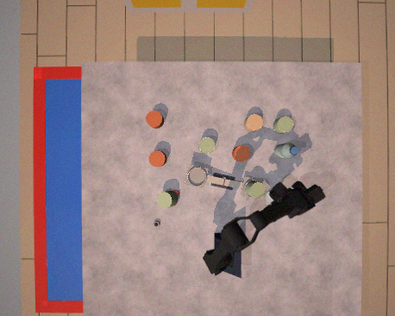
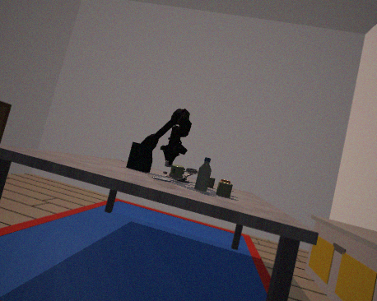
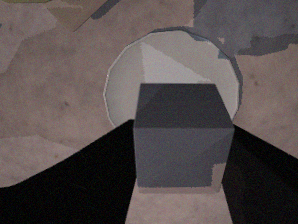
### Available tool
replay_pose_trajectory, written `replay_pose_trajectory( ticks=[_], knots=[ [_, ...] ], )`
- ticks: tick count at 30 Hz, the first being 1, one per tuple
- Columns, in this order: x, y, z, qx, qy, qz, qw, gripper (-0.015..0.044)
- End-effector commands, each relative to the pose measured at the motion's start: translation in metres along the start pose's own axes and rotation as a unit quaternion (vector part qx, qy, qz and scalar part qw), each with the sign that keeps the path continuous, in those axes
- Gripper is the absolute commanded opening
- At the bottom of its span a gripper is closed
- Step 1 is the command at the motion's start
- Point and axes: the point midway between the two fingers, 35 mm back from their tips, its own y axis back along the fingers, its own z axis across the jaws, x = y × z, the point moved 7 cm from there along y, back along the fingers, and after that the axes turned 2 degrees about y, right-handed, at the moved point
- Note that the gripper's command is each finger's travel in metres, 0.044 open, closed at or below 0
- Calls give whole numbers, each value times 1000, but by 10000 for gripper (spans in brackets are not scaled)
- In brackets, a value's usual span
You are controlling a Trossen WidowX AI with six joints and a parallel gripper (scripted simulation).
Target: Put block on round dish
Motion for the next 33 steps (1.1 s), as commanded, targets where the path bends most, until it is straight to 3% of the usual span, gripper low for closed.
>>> replay_pose_trajectory(
  ticks=[1, 11, 30, 33],
  knots=[
    [20, -10, 0, -3, 4, -3, 1000, 0],
    [20, -51, 1, -3, 5, -4, 1000, 0],
    [19, -72, 1, -4, 5, -4, 1000, 0],
    [20, -69, 1, -4, 7, -2, 1000, 79]
  ],
)
